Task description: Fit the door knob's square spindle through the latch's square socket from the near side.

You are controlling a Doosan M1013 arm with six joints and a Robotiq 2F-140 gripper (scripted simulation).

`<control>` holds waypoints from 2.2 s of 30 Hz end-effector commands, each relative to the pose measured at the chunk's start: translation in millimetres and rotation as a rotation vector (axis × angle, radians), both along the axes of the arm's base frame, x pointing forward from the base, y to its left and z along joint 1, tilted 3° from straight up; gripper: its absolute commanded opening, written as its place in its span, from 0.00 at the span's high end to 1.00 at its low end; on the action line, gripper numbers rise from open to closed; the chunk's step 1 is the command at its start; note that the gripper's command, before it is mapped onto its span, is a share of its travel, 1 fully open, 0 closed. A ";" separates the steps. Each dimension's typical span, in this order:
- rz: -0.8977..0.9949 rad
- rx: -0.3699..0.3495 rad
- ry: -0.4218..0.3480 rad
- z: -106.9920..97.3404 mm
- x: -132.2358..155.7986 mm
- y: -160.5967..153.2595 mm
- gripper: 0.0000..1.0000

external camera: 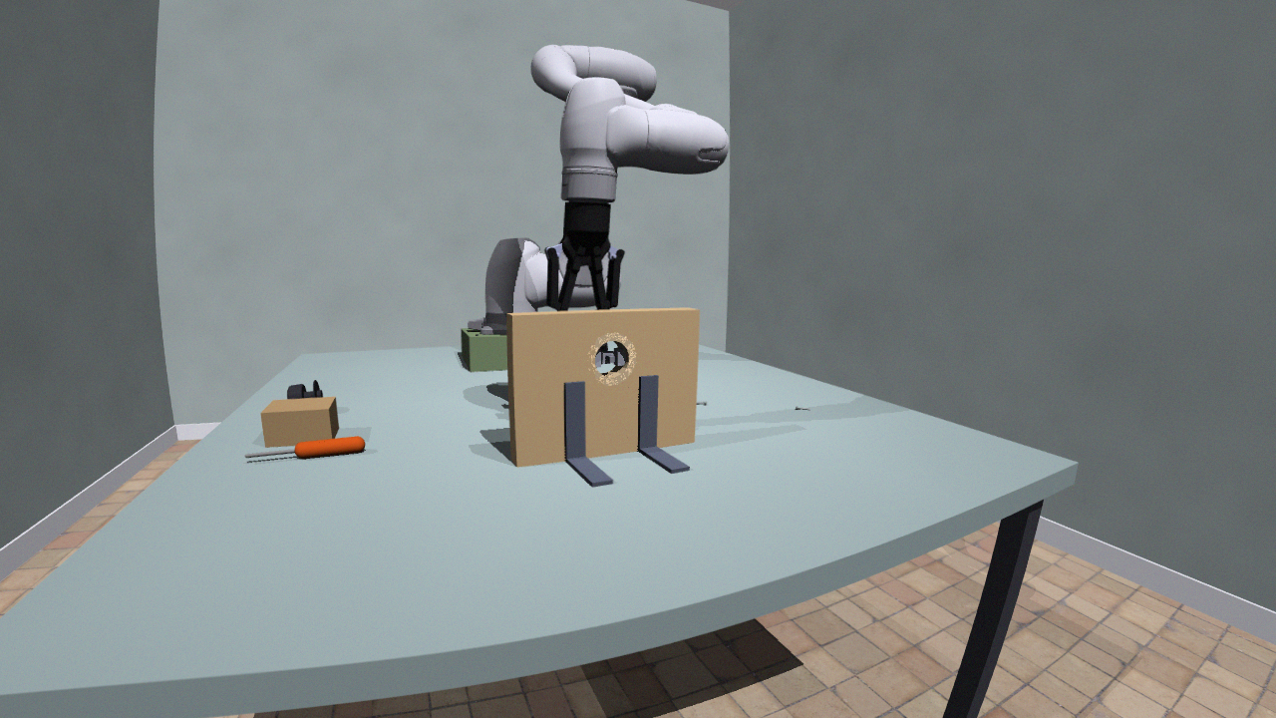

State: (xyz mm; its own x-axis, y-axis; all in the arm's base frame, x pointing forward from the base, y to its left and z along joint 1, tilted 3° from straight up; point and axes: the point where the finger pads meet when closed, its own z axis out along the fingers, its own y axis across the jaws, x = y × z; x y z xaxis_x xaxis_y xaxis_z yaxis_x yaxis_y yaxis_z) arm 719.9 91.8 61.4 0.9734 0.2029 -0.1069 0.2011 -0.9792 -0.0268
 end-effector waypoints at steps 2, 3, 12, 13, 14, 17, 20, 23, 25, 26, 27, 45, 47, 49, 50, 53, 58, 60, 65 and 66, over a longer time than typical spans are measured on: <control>0.000 0.000 0.000 0.1 1.7 0.4 0.58; 0.000 0.000 0.000 0.1 1.9 0.4 0.58; 0.000 0.000 0.000 0.1 2.0 0.4 0.58; 0.000 0.000 0.000 0.1 2.0 0.4 0.58; 0.000 0.000 0.000 0.1 2.0 0.4 0.58; 0.000 0.000 0.000 0.1 2.1 0.4 0.58; 0.000 0.000 0.000 0.1 3.0 0.6 0.58; 0.000 0.000 0.000 0.0 4.1 0.9 0.58; 0.000 0.000 0.000 0.0 4.7 1.0 0.58; 0.000 0.000 0.000 0.0 5.3 1.1 0.58; 0.000 0.000 0.000 0.0 5.8 1.2 0.58; 0.000 0.000 0.000 -0.1 7.1 1.5 0.58; 0.000 0.000 0.000 -0.1 7.9 1.6 0.58; 0.000 0.000 0.000 -0.1 9.0 1.9 0.58; 0.000 0.000 0.000 -0.2 9.6 2.0 0.58; 0.000 0.000 0.000 -0.2 11.2 2.3 0.58; 0.000 0.000 0.000 -0.2 11.7 2.4 0.58; 0.000 0.000 0.000 -0.2 11.8 2.4 0.58; 0.000 0.000 0.000 -0.2 11.8 2.4 0.58; 0.000 0.000 0.000 -0.2 11.8 2.4 0.58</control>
